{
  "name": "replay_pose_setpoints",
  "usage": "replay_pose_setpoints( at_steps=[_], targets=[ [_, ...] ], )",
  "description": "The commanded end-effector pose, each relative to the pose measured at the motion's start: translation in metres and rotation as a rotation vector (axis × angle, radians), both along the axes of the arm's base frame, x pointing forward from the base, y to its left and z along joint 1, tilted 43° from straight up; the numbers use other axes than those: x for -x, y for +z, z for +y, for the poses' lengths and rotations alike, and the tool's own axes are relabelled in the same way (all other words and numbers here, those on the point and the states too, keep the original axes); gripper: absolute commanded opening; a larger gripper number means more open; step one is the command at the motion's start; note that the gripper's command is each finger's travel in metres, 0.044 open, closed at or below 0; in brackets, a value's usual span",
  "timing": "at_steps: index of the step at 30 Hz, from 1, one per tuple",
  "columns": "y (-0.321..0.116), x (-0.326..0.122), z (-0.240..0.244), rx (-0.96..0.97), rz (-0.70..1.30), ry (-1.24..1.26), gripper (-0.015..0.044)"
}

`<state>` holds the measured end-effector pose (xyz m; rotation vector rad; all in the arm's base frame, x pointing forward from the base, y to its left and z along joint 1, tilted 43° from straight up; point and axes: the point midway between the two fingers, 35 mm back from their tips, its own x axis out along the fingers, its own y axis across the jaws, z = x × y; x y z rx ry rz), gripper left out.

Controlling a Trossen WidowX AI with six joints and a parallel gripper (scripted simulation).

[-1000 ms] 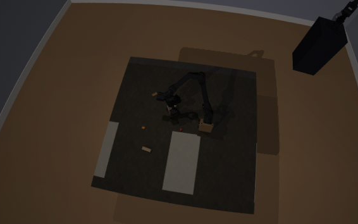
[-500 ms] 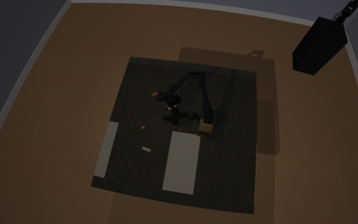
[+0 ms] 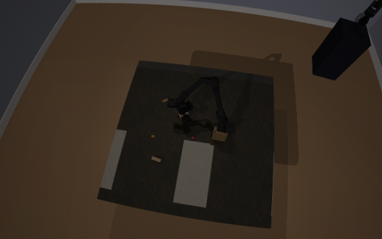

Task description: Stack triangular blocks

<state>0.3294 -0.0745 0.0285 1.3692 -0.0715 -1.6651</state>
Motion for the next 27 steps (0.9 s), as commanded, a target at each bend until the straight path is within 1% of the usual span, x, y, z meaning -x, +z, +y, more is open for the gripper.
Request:
replay_pose_setpoints(
  at_steps=[1, 16, 24, 27],
  targets=[
    [0.0, 0.0, 0.0, 0.0, 0.0, 0.0, 0.0053],
    [0.0, 0.0, 0.0, 0.0, 0.0, 0.0, 0.044],
    [0.002, 0.0, 0.002, -0.001, 0.0, 0.0, 0.044],
    [0.025, -0.002, 0.027, -0.007, 0.0, 0.001, 0.044]
  ],
)
